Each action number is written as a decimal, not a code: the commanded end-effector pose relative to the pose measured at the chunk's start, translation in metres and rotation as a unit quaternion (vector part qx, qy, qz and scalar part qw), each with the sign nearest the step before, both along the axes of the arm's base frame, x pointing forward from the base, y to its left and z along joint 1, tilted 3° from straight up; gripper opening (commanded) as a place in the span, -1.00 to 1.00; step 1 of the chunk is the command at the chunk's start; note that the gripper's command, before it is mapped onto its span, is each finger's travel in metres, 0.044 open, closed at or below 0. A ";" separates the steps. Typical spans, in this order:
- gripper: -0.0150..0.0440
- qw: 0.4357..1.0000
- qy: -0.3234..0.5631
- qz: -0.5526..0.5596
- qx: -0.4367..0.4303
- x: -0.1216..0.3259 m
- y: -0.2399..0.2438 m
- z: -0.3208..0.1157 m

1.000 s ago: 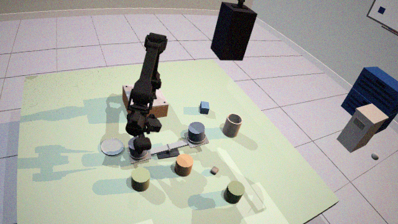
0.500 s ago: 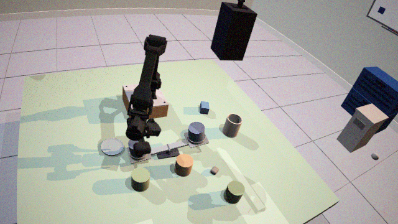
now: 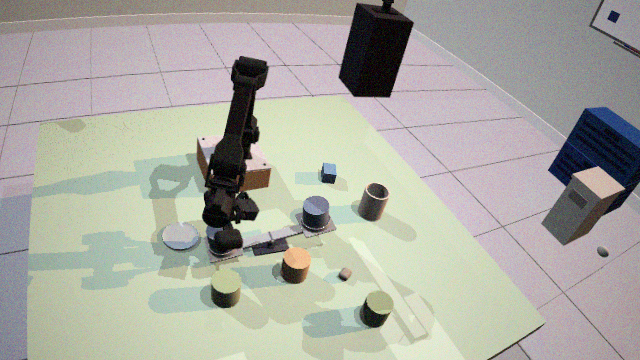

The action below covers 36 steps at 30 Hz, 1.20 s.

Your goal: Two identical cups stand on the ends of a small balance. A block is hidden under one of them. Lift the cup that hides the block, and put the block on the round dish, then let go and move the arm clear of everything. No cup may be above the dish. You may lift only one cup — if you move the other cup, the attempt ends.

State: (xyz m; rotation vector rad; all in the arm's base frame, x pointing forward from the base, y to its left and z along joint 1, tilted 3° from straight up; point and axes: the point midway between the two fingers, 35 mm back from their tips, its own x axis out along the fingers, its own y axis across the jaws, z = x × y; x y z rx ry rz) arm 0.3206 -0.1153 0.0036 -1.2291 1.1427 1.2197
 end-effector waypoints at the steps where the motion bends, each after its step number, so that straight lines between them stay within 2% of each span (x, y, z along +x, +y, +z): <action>1: 0.35 1.000 -0.001 -0.001 0.003 0.000 0.001 0.000; 10: -0.45 1.000 -0.001 -0.001 0.003 0.002 0.000 0.009; 11: -0.49 1.000 -0.001 -0.001 0.003 0.002 0.000 0.010; 36: -0.49 1.000 -0.002 -0.001 0.002 0.005 -0.003 0.041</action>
